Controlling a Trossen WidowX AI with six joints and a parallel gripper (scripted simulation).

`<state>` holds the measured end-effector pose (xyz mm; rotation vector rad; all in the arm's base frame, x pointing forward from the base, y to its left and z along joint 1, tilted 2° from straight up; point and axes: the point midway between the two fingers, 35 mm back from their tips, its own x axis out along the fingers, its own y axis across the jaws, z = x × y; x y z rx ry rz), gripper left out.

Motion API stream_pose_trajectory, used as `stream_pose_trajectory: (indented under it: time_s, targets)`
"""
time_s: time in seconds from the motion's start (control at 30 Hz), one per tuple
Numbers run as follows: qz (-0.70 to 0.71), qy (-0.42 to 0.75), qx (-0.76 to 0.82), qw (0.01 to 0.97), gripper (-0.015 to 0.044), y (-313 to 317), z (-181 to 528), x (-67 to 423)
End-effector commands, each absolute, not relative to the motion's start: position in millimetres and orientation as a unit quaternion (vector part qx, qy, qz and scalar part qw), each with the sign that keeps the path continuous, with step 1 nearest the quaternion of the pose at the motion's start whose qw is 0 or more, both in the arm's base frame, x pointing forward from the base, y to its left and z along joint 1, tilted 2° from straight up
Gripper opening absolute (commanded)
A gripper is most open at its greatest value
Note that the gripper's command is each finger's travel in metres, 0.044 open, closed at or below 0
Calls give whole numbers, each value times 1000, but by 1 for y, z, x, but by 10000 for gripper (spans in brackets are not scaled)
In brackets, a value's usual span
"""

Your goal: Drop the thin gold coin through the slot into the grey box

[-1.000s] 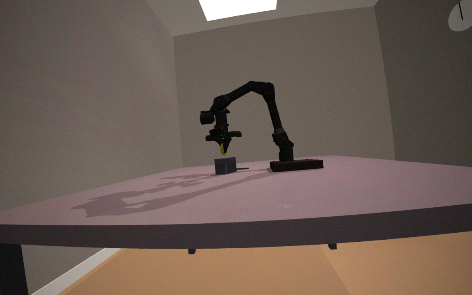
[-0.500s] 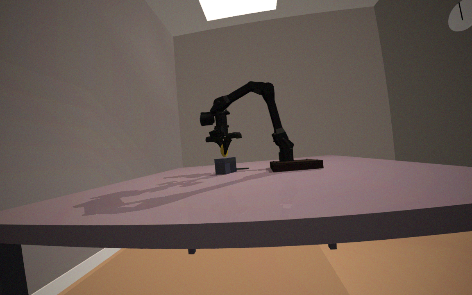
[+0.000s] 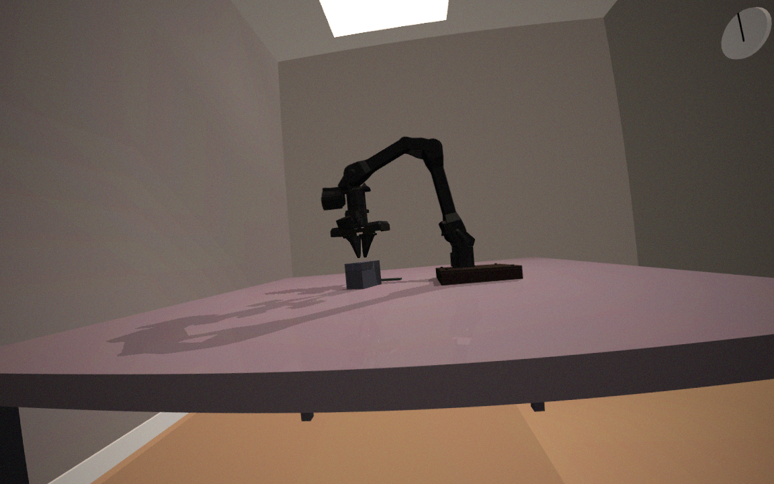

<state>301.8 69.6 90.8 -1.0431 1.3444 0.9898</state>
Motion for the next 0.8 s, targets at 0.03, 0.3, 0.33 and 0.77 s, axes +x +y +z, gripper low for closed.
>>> stream_pose_trajectory:
  time_s: [0.03,0.3,0.33,0.77]
  targets:
    - [419,569,-442,554,161,70,91,302]
    - [419,569,-442,554,187,70,92,302]
    - [419,569,-442,554,213,70,94,302]
    - [421,572,-440,550,440,71,152,297]
